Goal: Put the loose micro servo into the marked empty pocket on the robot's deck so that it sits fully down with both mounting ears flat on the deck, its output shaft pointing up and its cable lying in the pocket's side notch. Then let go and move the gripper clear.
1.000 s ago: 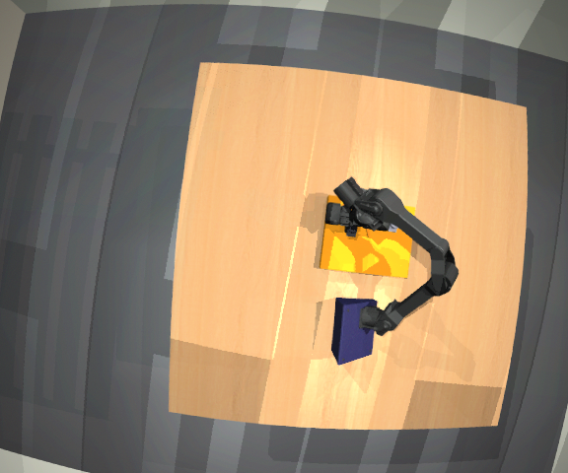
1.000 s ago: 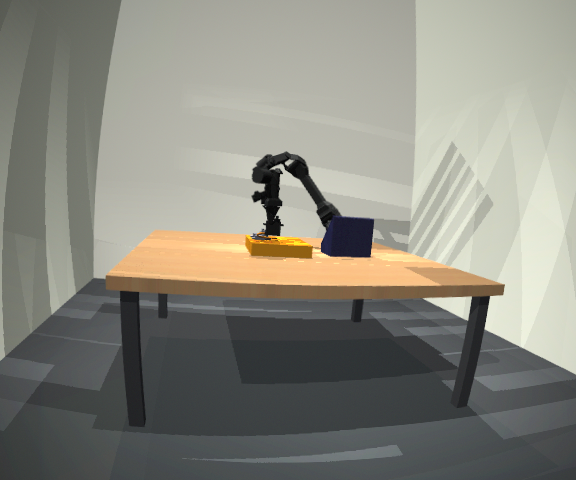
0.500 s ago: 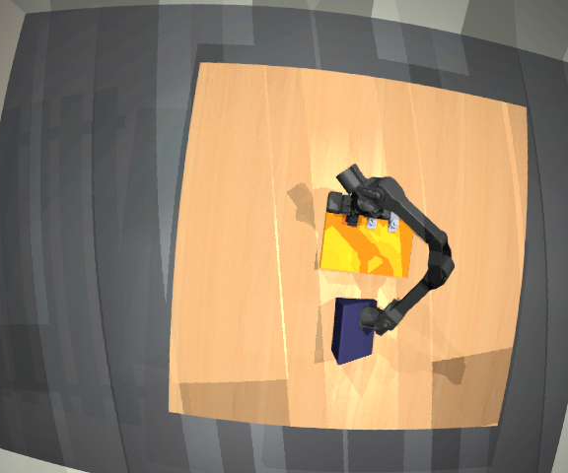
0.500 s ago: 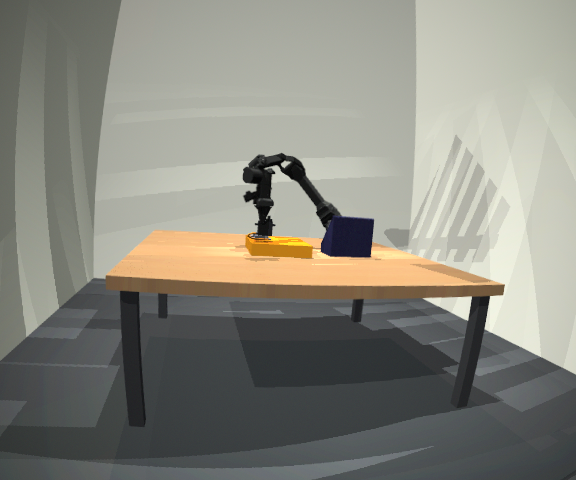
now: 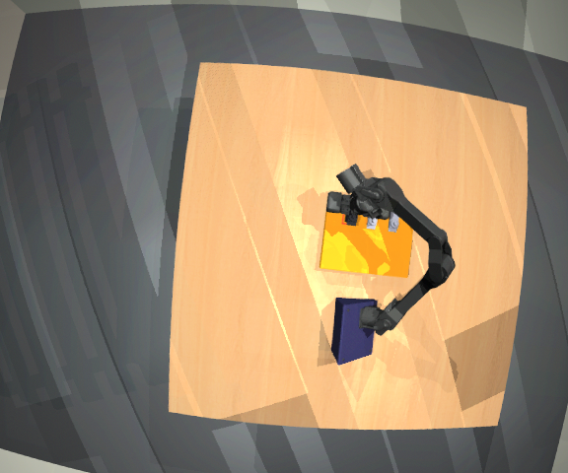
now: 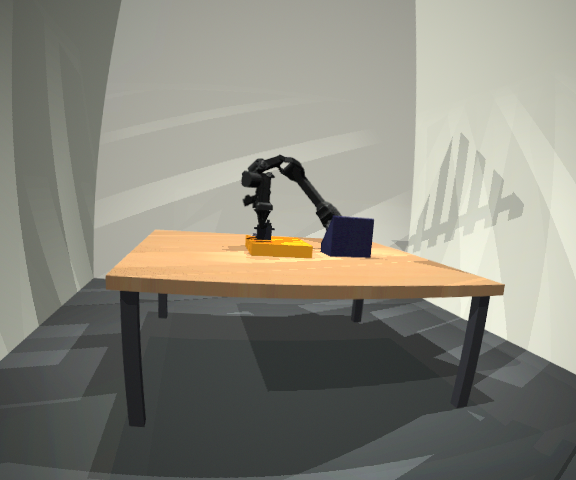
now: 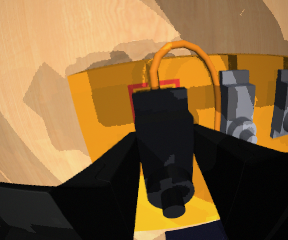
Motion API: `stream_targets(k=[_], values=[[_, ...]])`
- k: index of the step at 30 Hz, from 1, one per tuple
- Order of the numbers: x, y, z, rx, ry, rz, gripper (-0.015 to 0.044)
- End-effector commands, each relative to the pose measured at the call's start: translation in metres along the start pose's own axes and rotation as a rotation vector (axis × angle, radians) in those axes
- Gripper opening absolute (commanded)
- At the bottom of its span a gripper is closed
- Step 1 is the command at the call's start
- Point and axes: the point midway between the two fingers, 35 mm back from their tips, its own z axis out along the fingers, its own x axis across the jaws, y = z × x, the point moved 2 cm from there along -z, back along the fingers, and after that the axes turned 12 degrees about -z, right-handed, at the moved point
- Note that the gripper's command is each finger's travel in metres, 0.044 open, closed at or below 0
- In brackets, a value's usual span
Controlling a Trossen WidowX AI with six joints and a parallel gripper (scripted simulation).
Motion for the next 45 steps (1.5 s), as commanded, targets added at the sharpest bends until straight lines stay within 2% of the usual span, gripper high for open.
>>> stream_targets(k=[1,45], values=[[0.000,0.000,0.000,-0.003,-0.003,-0.004,0.0000],[0.000,0.000,0.033,-0.004,-0.004,-0.003,0.0000]])
